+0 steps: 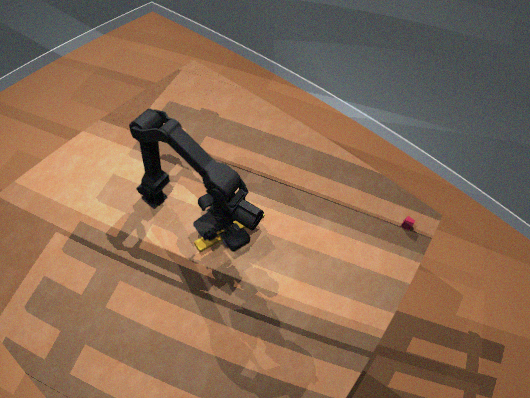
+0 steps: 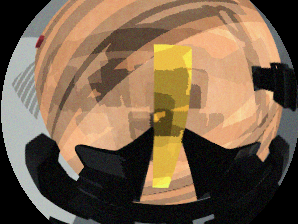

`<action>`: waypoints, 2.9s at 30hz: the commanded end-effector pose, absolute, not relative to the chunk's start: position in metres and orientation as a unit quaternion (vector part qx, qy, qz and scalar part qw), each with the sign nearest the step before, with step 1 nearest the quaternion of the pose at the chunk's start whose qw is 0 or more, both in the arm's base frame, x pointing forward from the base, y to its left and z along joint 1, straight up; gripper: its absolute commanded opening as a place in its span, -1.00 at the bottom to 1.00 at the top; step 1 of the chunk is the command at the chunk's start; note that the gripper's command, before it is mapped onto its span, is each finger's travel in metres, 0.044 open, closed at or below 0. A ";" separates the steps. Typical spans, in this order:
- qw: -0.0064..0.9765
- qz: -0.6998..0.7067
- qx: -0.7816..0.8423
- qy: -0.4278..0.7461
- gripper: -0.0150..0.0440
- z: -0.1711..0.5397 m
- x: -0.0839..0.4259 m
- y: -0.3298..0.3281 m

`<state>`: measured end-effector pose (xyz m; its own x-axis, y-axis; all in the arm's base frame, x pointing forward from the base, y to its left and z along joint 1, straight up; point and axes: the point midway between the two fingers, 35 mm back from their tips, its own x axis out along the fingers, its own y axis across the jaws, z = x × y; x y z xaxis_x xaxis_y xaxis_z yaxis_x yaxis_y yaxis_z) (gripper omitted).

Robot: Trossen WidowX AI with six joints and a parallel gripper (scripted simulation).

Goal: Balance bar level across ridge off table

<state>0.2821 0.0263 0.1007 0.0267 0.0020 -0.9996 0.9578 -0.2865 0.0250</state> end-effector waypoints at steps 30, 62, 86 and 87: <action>0.426 -0.560 0.576 0.416 -0.49 0.097 0.282 0.026; 0.427 -0.558 0.576 0.417 -0.49 0.099 0.282 0.026; 0.427 -0.558 0.576 0.417 -0.14 0.099 0.282 0.026; 0.427 -0.558 0.576 0.417 -0.05 0.099 0.282 0.026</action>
<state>0.2820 0.0260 0.0990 0.0297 0.0033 -0.9996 0.9573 -0.2879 0.0275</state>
